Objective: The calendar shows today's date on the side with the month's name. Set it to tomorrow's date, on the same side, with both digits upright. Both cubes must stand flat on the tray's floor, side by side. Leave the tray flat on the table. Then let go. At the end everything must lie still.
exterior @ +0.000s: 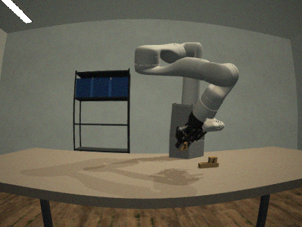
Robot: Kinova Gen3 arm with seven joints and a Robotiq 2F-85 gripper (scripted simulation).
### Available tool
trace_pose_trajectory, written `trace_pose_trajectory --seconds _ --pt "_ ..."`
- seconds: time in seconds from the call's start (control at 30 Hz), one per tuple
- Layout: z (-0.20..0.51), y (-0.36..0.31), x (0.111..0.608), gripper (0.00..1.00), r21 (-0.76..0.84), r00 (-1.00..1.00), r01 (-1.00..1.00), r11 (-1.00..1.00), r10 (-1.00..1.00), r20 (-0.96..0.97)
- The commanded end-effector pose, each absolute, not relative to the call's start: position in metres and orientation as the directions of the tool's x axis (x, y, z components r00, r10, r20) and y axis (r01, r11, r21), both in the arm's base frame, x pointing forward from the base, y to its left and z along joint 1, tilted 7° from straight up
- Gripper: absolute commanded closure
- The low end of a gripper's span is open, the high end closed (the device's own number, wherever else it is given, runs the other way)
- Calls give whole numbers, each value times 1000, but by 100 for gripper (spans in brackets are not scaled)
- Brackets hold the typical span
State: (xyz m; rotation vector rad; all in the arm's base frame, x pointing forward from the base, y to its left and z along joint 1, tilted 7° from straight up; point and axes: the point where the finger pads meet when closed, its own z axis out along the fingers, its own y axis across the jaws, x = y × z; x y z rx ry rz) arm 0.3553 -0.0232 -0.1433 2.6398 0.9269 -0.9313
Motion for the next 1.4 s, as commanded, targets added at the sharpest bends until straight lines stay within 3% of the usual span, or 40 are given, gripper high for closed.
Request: trace_pose_trajectory --seconds 0.0,1.37 --pt "-143 -24 356 74 -24 609 618 -786 498 -618" --pt "-143 -28 352 74 -25 758 618 -786 604 -245"
